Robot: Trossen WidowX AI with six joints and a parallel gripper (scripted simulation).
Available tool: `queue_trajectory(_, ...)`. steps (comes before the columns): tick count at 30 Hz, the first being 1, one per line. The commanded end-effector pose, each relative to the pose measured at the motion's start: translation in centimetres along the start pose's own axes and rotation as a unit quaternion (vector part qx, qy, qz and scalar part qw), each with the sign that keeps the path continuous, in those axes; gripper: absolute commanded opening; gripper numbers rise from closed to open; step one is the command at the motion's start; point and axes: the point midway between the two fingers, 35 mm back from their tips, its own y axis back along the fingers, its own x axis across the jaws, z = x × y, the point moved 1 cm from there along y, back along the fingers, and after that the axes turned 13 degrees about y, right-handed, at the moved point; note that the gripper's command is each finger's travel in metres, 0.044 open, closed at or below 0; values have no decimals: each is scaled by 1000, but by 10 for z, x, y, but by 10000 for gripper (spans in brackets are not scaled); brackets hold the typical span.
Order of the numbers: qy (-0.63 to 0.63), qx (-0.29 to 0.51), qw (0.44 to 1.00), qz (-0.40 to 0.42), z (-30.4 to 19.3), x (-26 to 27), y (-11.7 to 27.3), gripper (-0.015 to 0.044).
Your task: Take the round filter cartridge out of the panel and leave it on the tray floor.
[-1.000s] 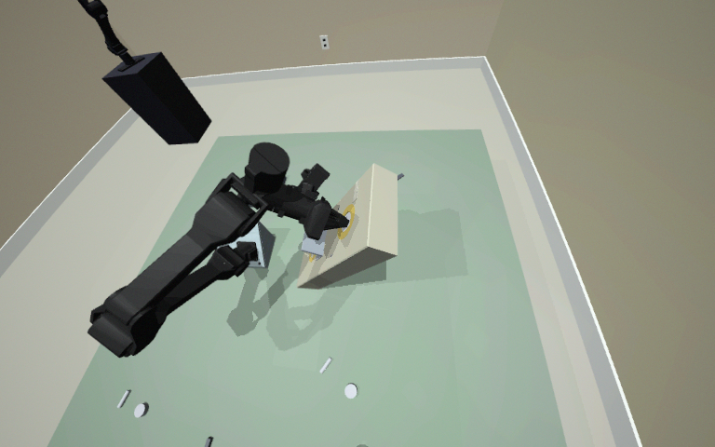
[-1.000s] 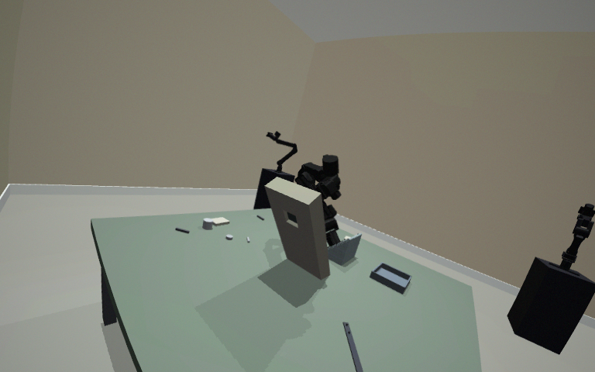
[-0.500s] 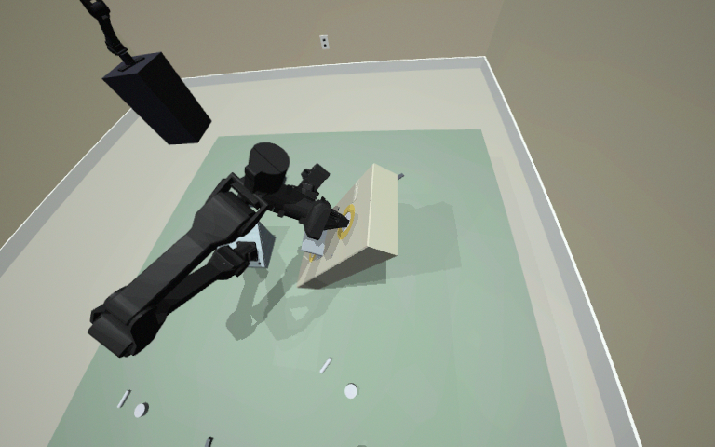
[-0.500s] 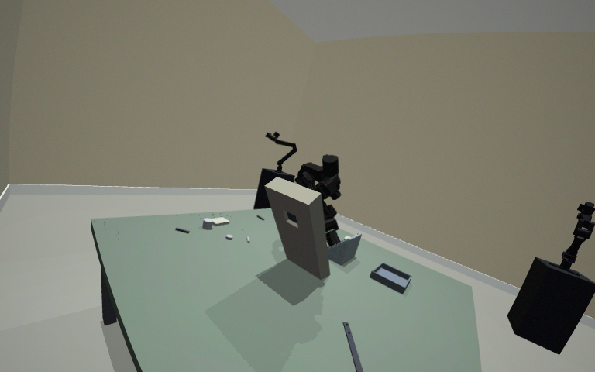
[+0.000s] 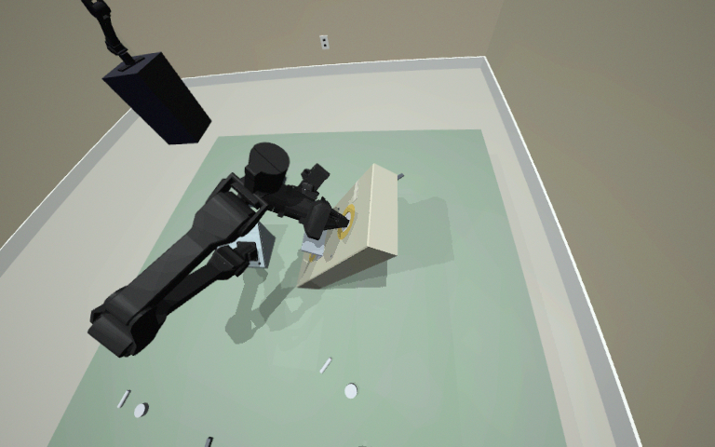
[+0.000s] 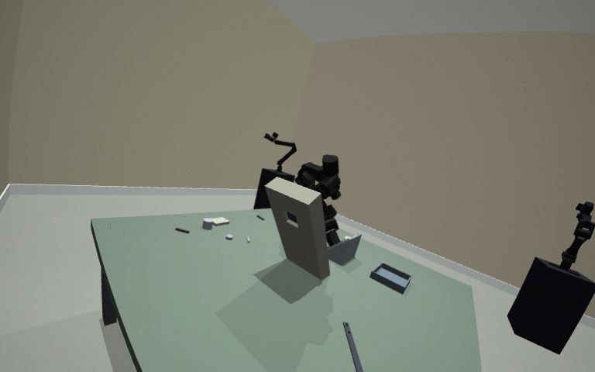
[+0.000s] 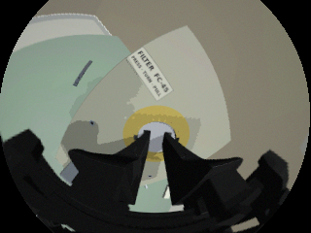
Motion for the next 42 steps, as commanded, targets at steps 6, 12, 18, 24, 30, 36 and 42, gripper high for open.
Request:
queue_trajectory(6, 0, 0, 1000, 1, 1, 0, 2, 0)
queue_trajectory(12, -4, -2, 1000, 10, 4, 2, 24, 0)
queue_trajectory(18, -7, -1, 1000, 13, 4, 2, 47, 0)
queue_trajectory(24, -8, 0, 1000, 10, 0, 0, 69, 0)
queue_trajectory(30, -8, 0, 1000, 9, -1, 1, 72, 0)
queue_trajectory(36, -8, 0, 1000, 9, -9, 17, 70, 0)
queue_trajectory(42, -8, 0, 1000, 9, -18, 34, 68, 0)
